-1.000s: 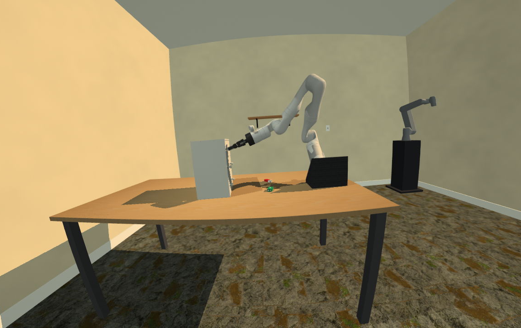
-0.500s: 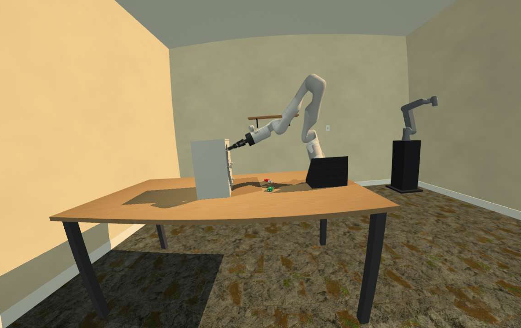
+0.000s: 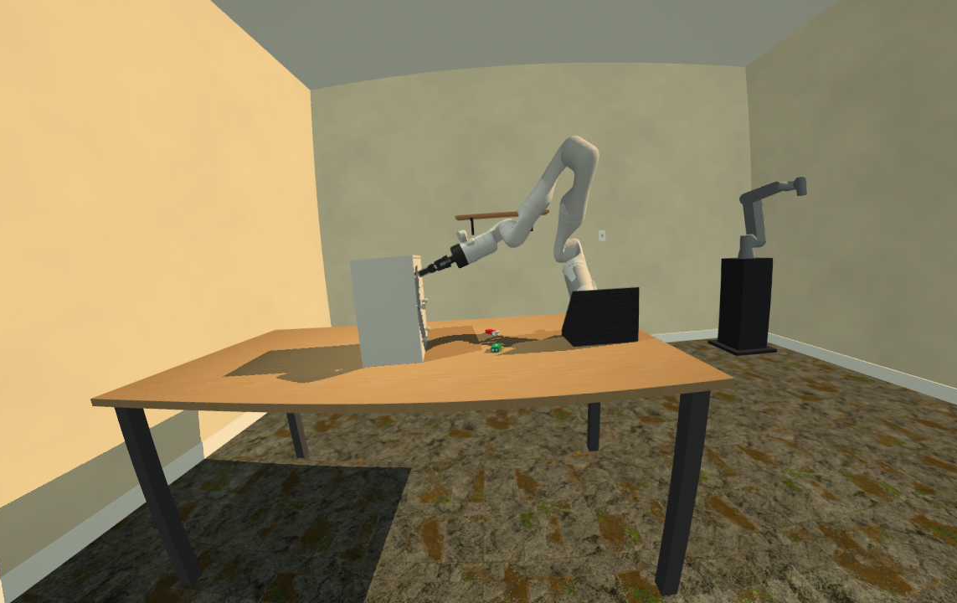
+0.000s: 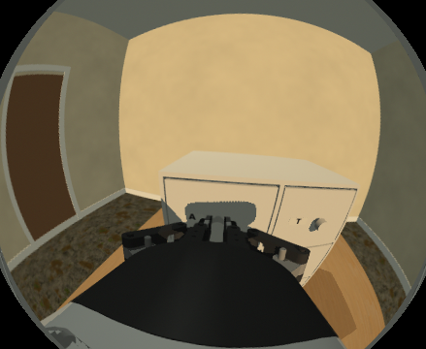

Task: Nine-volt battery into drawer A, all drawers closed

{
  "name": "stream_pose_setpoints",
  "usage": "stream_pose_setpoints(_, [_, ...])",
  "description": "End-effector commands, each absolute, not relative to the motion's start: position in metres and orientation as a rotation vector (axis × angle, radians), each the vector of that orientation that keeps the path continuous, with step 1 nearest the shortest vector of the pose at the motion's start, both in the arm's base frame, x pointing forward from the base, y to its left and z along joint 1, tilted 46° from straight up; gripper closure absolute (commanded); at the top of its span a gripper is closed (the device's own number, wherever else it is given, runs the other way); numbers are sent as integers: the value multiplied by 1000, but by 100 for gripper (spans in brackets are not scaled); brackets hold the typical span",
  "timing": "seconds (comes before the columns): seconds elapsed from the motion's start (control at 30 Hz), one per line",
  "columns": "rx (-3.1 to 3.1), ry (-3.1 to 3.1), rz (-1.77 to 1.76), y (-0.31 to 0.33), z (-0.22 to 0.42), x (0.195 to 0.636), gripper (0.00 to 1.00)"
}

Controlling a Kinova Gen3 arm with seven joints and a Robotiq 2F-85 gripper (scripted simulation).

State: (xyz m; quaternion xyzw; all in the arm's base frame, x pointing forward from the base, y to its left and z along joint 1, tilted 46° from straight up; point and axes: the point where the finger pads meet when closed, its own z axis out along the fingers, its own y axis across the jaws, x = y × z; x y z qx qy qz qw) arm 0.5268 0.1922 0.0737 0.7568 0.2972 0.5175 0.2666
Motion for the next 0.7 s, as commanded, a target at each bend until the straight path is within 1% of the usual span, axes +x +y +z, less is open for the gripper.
stream_pose_setpoints(0.0, [2043,803,1399,193,74,526,87])
stream_pose_setpoints(0.67, [2043,803,1399,191,75,517,87])
